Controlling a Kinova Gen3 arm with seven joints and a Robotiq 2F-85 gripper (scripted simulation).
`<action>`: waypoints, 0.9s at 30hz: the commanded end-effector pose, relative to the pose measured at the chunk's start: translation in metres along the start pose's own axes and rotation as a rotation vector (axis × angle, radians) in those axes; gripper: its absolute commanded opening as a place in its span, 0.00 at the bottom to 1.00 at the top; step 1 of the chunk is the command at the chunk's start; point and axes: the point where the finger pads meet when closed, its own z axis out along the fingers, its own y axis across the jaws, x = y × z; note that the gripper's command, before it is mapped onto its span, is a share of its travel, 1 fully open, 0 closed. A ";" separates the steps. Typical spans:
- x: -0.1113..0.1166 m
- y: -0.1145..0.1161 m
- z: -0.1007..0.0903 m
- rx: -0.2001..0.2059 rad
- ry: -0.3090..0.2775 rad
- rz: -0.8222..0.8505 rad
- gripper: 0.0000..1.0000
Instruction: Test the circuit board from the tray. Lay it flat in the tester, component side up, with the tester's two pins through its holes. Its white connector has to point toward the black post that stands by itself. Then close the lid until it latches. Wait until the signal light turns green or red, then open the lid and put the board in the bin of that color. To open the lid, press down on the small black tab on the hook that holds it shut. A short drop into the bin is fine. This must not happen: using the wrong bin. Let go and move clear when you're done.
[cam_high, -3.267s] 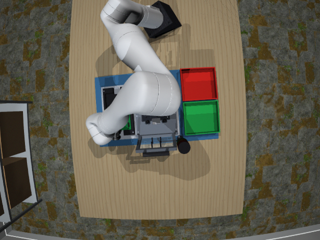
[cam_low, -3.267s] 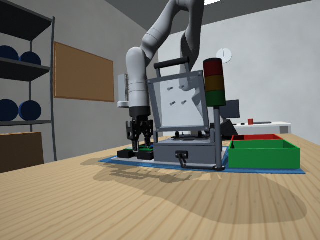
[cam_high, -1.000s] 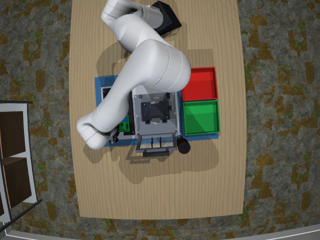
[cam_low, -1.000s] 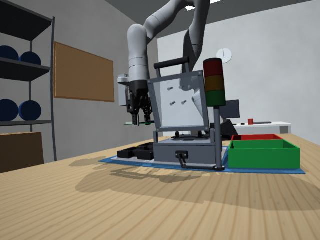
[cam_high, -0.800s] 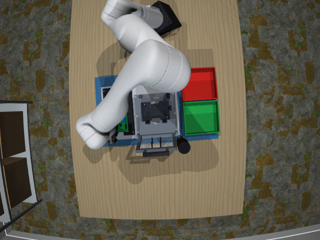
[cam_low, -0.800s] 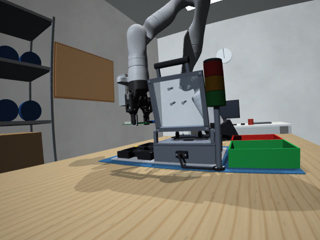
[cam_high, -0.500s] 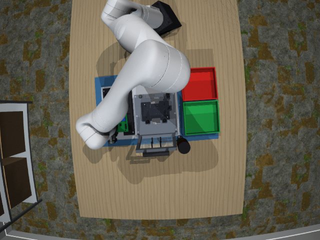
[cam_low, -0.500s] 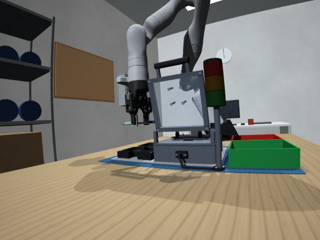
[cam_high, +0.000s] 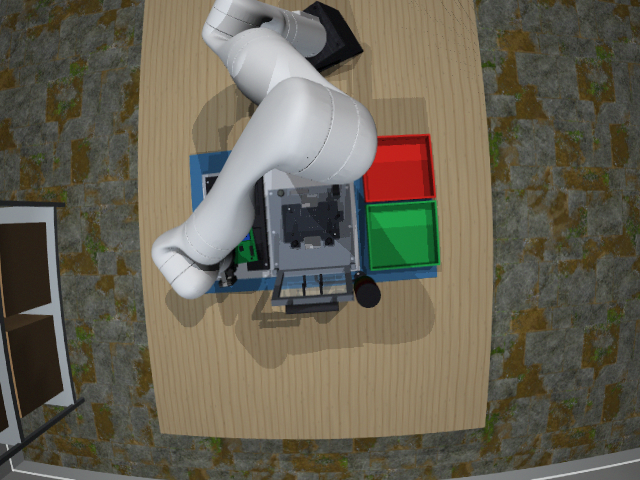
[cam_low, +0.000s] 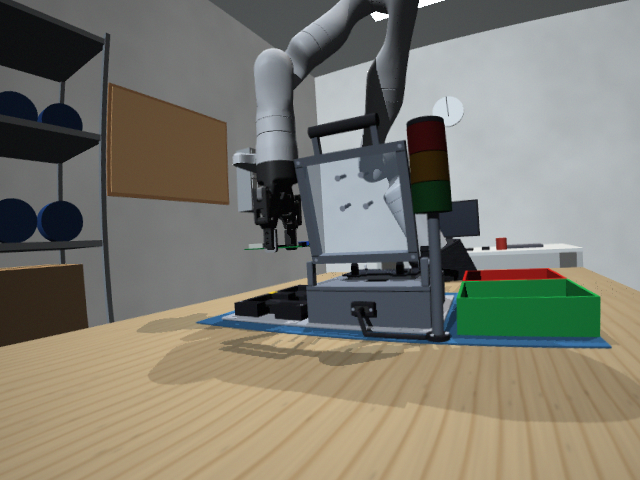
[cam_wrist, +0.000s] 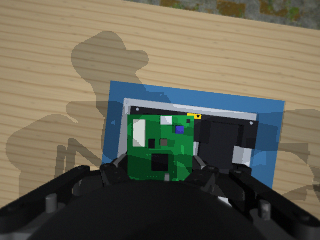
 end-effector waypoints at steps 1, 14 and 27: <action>0.000 -0.001 -0.001 0.003 -0.002 -0.022 0.77; 0.000 -0.001 -0.001 0.003 -0.002 -0.196 0.77; 0.000 -0.001 -0.001 0.004 -0.002 -0.508 0.77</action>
